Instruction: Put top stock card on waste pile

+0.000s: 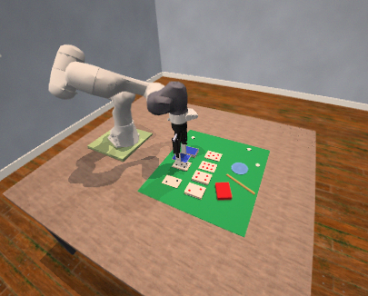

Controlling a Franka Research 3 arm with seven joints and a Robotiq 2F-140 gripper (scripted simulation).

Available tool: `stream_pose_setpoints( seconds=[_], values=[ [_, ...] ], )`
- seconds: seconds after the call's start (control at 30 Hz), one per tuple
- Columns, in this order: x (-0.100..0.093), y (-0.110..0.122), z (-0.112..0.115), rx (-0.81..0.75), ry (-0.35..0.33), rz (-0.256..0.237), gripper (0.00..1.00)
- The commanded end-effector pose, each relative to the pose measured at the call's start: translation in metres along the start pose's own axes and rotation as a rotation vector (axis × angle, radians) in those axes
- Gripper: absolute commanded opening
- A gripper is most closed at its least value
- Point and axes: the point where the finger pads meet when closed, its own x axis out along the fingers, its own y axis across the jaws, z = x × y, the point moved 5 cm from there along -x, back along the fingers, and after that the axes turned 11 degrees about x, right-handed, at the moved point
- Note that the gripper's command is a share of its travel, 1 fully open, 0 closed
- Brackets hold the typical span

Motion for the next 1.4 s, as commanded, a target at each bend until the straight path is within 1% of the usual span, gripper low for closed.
stream_pose_setpoints(
  seconds=[0.0,0.73,0.9,1.23,1.37],
  values=[
    [0.0,0.002,0.0,0.0,-0.001,0.002,0.43],
    [0.001,0.002,0.0,0.0,-0.001,0.002,0.43],
    [0.006,0.002,0.0,0.0,-0.001,0.002,0.43],
    [0.022,0.003,0.0,0.0,-0.001,0.002,0.43],
    [0.025,0.003,0.0,0.0,-0.001,0.002,0.43]
  ],
)
